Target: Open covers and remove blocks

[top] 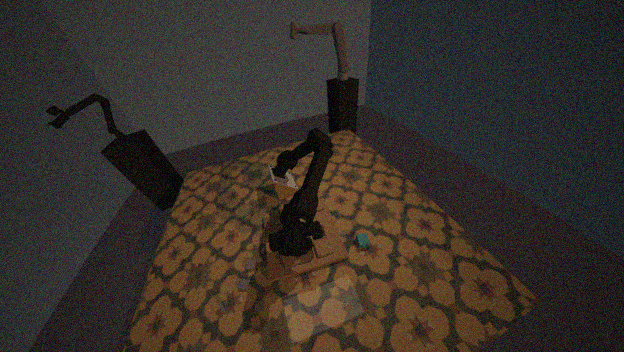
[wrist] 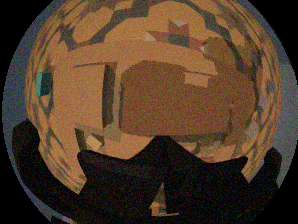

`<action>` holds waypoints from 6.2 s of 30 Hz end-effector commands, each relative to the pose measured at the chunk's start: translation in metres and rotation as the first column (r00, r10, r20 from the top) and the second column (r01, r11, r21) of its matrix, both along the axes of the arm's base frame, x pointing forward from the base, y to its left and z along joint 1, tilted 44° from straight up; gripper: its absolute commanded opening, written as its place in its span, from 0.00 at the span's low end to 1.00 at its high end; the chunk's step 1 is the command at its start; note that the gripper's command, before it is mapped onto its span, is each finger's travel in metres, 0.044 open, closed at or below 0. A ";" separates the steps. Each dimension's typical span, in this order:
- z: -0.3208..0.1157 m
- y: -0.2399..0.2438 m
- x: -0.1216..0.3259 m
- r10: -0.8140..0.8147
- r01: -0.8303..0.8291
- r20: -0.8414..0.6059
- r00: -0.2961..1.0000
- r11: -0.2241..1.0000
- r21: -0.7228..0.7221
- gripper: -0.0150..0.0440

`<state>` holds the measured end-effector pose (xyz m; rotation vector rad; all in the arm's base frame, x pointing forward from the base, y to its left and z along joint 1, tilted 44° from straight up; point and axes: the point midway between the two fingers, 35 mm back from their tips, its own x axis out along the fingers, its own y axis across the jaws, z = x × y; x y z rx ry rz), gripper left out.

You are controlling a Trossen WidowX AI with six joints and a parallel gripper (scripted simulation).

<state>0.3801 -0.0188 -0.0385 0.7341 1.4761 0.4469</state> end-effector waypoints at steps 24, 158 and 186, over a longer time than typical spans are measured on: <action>0.022 -0.015 0.009 -0.001 0.001 0.006 1.000 1.000 0.000 0.25; 0.038 0.061 -0.152 0.459 -0.279 0.251 -0.852 0.008 -0.960 0.25; 0.037 0.062 -0.152 0.459 -0.279 0.251 -0.852 0.008 -0.960 0.25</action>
